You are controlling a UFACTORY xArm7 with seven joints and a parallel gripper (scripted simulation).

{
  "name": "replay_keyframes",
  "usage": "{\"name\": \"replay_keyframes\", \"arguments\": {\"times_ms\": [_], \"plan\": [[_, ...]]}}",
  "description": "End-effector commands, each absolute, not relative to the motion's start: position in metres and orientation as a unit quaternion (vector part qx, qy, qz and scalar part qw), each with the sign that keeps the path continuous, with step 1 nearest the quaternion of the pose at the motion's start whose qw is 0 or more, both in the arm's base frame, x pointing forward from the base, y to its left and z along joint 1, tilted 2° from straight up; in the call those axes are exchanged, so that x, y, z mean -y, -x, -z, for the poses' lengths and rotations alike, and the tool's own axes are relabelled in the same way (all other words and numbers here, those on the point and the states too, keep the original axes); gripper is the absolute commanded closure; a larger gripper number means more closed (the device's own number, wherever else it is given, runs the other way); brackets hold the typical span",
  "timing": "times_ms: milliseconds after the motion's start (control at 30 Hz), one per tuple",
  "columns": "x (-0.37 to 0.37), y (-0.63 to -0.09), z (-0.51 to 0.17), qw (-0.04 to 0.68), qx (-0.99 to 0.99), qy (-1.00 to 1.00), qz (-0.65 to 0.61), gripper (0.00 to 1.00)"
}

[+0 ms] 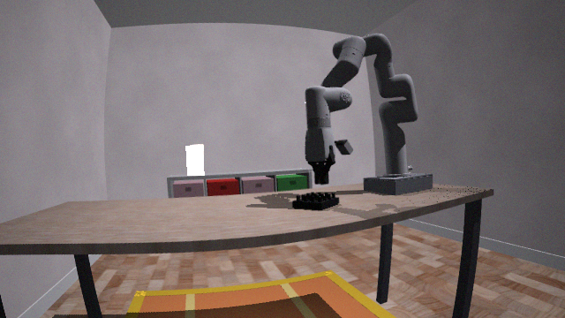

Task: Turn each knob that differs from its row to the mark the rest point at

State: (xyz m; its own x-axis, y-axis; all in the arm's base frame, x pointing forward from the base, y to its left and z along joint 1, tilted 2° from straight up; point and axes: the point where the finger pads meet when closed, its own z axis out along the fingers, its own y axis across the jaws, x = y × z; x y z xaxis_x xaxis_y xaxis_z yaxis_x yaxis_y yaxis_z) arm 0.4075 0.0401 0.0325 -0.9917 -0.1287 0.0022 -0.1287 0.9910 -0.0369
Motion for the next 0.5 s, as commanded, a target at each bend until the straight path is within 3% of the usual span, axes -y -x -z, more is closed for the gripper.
{"name": "replay_keyframes", "arguments": {"times_ms": [0,467], "plan": [[-0.040,-0.409,-0.029,0.002,-0.998,0.065,0.018,0.81],[-0.040,-0.410,-0.014,0.002,-0.998,0.065,0.018,0.81]]}}
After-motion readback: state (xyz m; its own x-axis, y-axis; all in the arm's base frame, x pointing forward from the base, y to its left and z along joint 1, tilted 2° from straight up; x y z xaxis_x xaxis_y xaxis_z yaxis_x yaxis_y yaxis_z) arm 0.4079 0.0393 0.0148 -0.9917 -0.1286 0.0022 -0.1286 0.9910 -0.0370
